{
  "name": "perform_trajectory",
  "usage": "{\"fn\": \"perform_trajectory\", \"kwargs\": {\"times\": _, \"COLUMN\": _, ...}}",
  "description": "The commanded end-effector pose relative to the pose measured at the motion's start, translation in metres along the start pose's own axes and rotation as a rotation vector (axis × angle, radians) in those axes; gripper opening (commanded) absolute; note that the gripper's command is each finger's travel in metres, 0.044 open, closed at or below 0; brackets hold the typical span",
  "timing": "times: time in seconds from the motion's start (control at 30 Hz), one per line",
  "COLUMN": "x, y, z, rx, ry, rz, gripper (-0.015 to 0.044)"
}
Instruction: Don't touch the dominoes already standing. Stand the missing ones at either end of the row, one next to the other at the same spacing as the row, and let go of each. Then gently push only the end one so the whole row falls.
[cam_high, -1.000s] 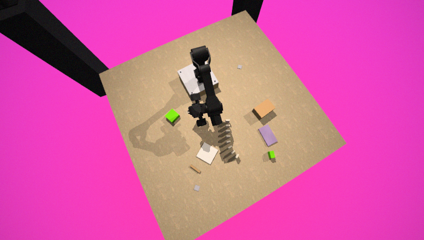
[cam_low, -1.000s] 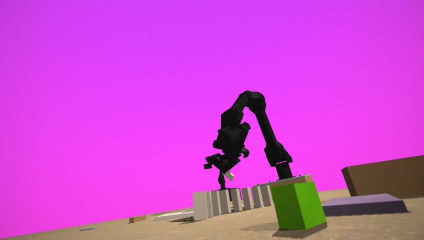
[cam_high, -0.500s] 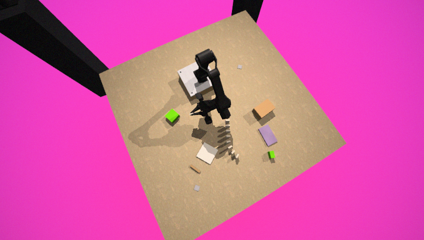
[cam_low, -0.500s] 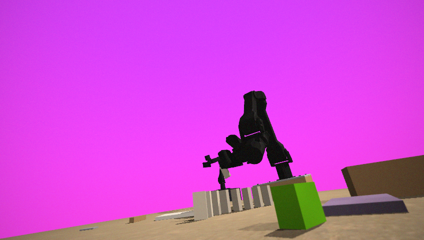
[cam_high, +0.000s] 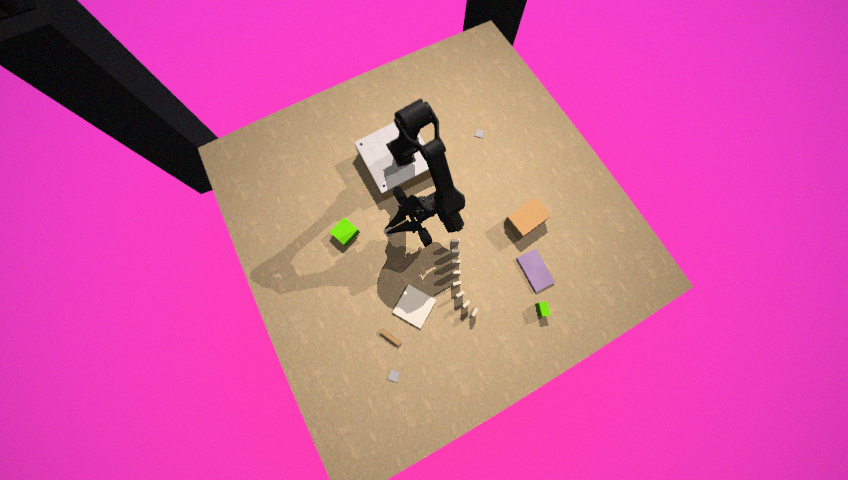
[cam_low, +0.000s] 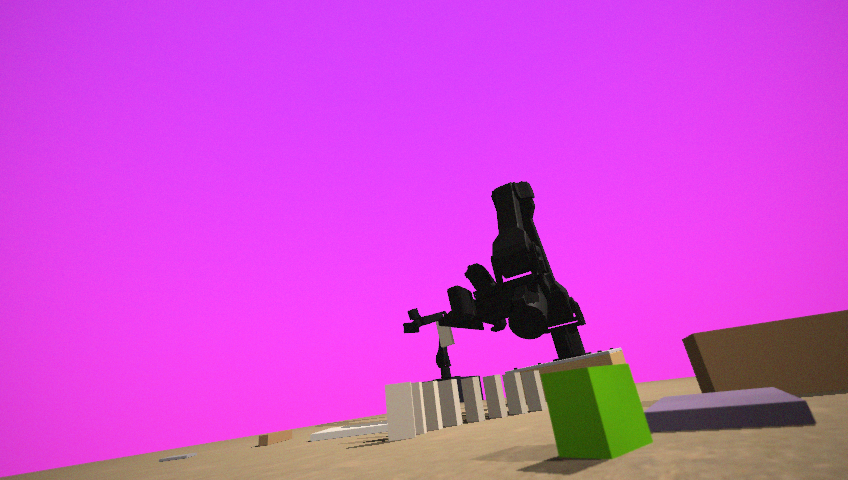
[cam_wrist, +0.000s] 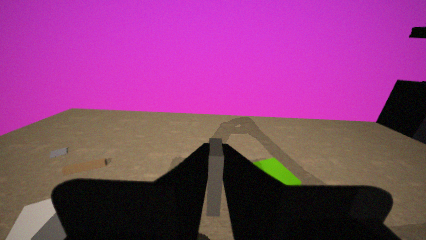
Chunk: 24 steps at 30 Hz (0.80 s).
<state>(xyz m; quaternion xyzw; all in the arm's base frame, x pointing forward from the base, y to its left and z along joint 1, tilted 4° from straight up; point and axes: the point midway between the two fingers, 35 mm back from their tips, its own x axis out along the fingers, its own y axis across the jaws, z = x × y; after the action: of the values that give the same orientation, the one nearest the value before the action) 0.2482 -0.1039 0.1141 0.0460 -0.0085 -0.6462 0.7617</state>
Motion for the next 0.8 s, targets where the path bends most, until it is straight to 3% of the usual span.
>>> {"fn": "perform_trajectory", "kwargs": {"times": 0.0, "x": -0.001, "y": 0.000, "z": -0.001, "rx": -0.004, "ry": -0.009, "rz": 0.009, "gripper": 0.0027}}
{"fn": "perform_trajectory", "kwargs": {"times": 0.4, "x": 0.000, "y": 0.000, "z": -0.002, "rx": -0.004, "ry": -0.009, "rz": 0.009, "gripper": 0.0027}}
{"fn": "perform_trajectory", "kwargs": {"times": 0.77, "x": 0.003, "y": 0.003, "z": -0.032, "rx": -0.004, "ry": -0.004, "rz": 0.006, "gripper": 0.0027}}
